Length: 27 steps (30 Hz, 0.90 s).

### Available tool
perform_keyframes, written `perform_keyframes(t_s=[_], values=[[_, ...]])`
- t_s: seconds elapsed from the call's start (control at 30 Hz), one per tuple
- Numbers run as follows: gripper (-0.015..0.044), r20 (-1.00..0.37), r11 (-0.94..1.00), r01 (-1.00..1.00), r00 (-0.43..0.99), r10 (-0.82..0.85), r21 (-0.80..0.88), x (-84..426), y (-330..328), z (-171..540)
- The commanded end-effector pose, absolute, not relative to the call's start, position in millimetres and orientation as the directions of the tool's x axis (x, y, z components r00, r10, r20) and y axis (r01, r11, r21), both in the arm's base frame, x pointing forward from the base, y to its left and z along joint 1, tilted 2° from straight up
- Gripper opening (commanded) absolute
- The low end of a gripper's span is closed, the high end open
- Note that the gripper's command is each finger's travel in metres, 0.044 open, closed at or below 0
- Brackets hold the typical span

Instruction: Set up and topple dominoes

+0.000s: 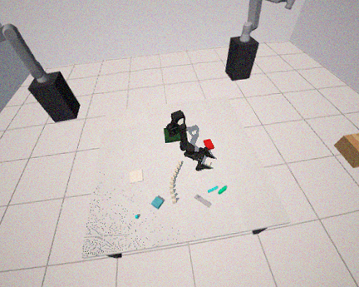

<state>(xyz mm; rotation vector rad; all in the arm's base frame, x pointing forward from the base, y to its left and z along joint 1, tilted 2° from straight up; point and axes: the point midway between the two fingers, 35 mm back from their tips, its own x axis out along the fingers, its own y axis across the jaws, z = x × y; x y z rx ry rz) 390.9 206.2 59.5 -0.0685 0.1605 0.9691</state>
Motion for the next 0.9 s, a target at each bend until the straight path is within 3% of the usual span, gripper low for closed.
perform_keyframes(t_s=[0.0,0.33,0.87], values=[[0.0440,-0.253,0.608,-0.794,0.587,0.769,0.005,428.3,220.5,64.6],[0.0440,-0.645,0.664,-0.746,0.483,0.592,0.050,468.1,251.3,46.7],[0.0440,-0.893,0.633,-0.773,0.311,0.327,-0.037,454.6,257.8,78.1]])
